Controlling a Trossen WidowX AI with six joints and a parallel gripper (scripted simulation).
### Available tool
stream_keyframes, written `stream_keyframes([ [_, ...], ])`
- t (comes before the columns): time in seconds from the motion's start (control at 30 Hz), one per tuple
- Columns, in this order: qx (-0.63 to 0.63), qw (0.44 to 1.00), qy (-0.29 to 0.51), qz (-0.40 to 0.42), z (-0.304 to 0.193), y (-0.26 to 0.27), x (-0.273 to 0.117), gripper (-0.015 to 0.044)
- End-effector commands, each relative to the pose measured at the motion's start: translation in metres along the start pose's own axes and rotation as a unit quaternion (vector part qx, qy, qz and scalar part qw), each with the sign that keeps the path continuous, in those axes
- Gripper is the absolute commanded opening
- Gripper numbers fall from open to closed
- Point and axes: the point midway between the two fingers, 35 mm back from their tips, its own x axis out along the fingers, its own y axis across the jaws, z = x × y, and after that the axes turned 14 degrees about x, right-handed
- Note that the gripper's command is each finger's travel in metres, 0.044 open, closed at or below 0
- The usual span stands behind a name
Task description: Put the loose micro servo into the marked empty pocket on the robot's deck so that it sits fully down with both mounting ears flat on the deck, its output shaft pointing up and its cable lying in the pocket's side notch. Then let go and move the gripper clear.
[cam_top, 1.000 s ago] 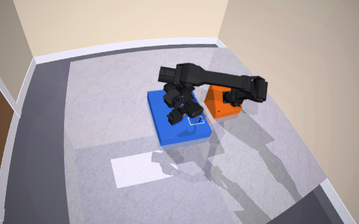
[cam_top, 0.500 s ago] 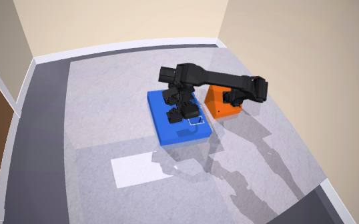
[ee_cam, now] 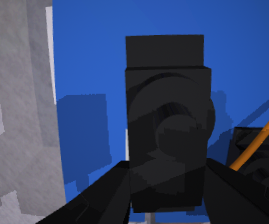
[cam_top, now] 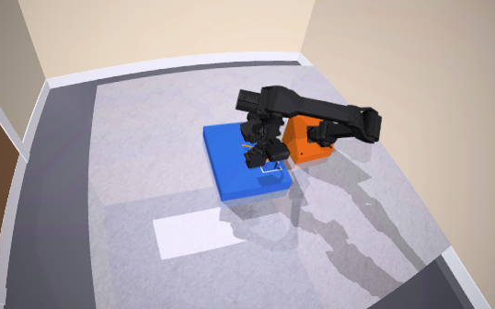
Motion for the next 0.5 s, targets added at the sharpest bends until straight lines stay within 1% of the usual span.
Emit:
stream_keyframes([
  [0.0, 0.001, 1.0, 0.0, -0.001, -0.016, -0.004, -0.001, 0.0],
  [0.23, 0.001, 1.0, 0.0, -0.001, -0.041, -0.009, 0.0, 0.0],
  [0.37, 0.026, 1.0, 0.001, -0.001, -0.057, -0.012, 0.0, 0.0],
  [0.47, 0.031, 1.0, 0.001, -0.001, -0.061, -0.013, 0.0, 0.0],
])
